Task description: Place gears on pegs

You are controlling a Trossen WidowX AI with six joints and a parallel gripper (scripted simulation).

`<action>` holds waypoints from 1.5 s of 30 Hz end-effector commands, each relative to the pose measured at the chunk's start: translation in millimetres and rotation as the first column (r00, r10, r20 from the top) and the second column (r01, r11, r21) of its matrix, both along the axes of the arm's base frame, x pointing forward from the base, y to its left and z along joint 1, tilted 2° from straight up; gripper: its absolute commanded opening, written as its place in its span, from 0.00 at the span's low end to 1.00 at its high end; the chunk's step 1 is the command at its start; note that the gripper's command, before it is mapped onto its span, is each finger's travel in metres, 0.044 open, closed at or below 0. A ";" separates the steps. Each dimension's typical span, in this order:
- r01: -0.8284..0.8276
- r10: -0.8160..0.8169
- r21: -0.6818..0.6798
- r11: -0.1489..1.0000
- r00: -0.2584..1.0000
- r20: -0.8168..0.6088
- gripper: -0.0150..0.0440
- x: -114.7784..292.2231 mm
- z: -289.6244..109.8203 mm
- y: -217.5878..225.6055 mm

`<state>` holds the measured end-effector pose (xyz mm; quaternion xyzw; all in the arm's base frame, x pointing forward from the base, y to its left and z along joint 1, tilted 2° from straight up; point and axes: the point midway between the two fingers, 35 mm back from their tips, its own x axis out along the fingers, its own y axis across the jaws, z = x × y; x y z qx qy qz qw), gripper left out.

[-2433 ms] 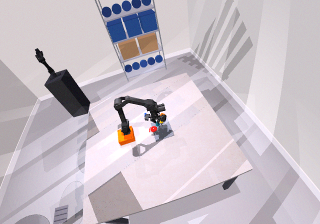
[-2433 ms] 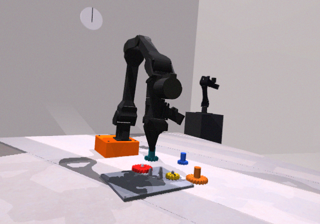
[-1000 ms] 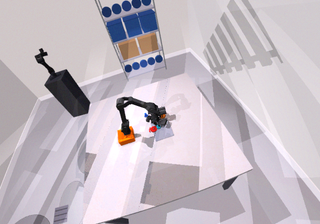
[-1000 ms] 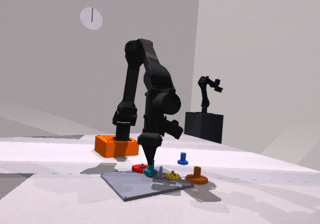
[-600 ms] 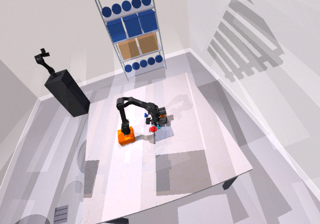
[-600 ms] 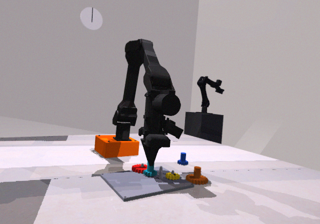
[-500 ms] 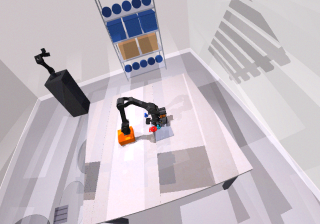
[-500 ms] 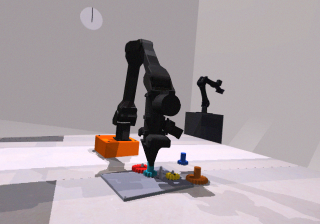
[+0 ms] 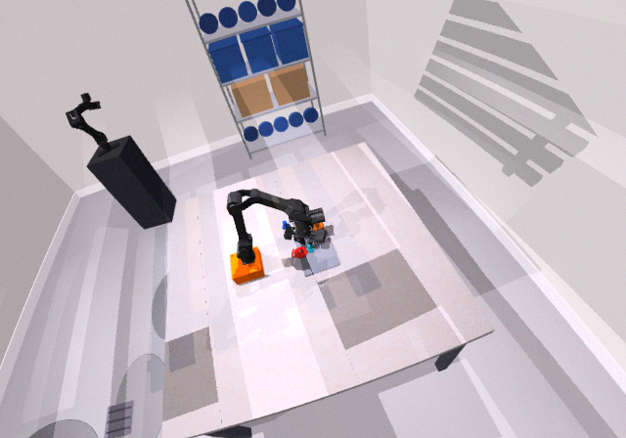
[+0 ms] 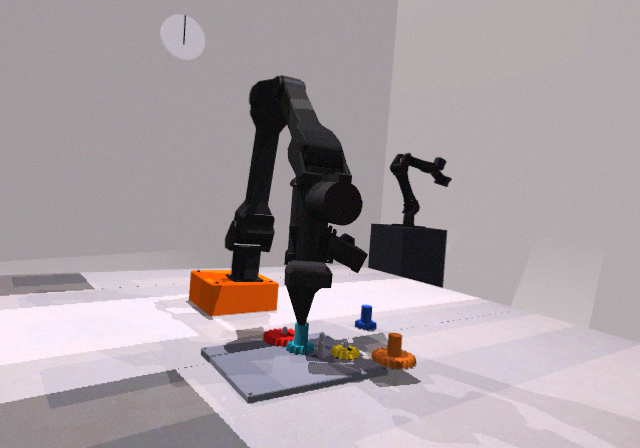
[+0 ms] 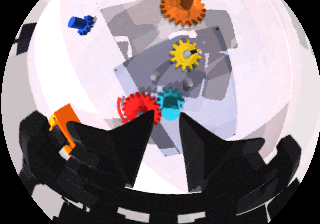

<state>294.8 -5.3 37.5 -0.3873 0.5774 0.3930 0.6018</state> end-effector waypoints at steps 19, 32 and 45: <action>0.791 -0.792 0.039 0.610 0.611 -0.007 1.00 -25.4 29.6 96.3; 0.996 -0.994 0.012 -0.083 -0.082 -0.067 1.00 -76.2 29.9 167.2; 0.908 -0.905 -0.013 -0.418 -0.418 -0.076 1.00 -98.7 29.9 187.7</action>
